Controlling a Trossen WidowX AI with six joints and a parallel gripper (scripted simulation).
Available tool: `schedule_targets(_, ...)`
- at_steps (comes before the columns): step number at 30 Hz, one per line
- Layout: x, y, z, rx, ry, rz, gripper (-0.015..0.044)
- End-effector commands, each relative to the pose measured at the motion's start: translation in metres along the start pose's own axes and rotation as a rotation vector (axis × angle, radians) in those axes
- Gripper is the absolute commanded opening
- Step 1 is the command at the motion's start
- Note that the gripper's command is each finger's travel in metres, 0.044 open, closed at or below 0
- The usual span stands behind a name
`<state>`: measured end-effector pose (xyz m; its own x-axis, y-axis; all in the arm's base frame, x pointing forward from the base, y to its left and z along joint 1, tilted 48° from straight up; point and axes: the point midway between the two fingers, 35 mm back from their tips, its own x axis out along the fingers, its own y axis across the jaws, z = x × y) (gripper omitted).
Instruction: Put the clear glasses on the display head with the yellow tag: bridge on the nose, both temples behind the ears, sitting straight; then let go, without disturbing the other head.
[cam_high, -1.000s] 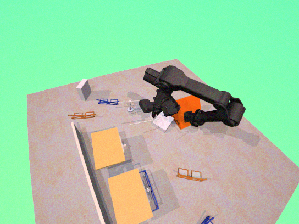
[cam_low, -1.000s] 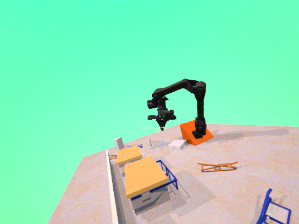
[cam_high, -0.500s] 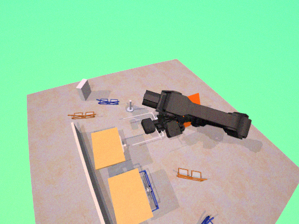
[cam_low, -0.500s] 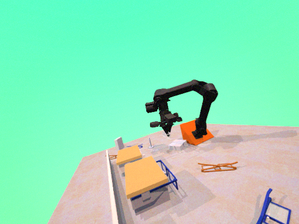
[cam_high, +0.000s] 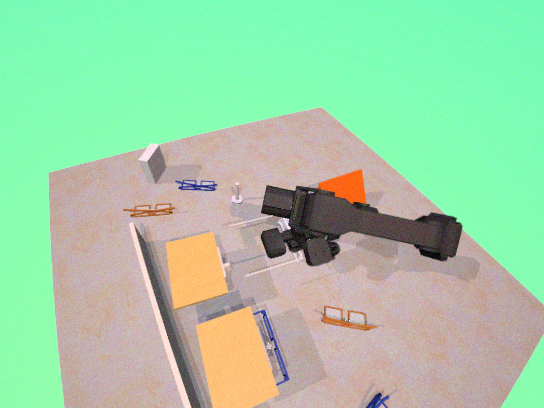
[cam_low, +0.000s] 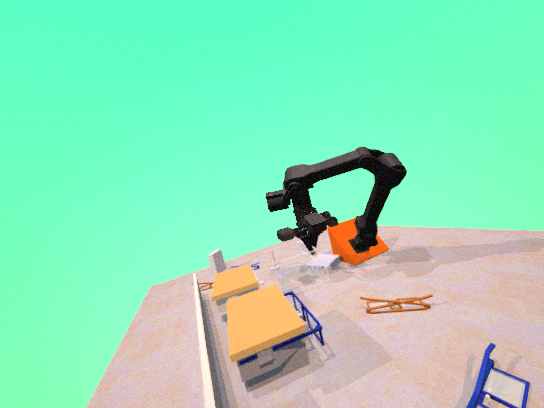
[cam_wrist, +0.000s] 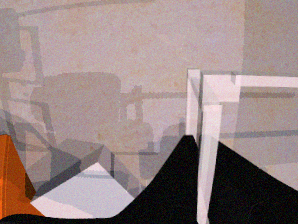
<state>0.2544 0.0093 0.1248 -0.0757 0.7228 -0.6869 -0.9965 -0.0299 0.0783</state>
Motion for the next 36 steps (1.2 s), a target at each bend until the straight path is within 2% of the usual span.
schedule_targets(1, 0.005, 0.001, 0.000, 0.002, 0.005, -0.002, 0.0000)
schedule_targets(36, 0.046, 0.001, 0.002, 0.001, -0.010, -0.010, 0.0000)
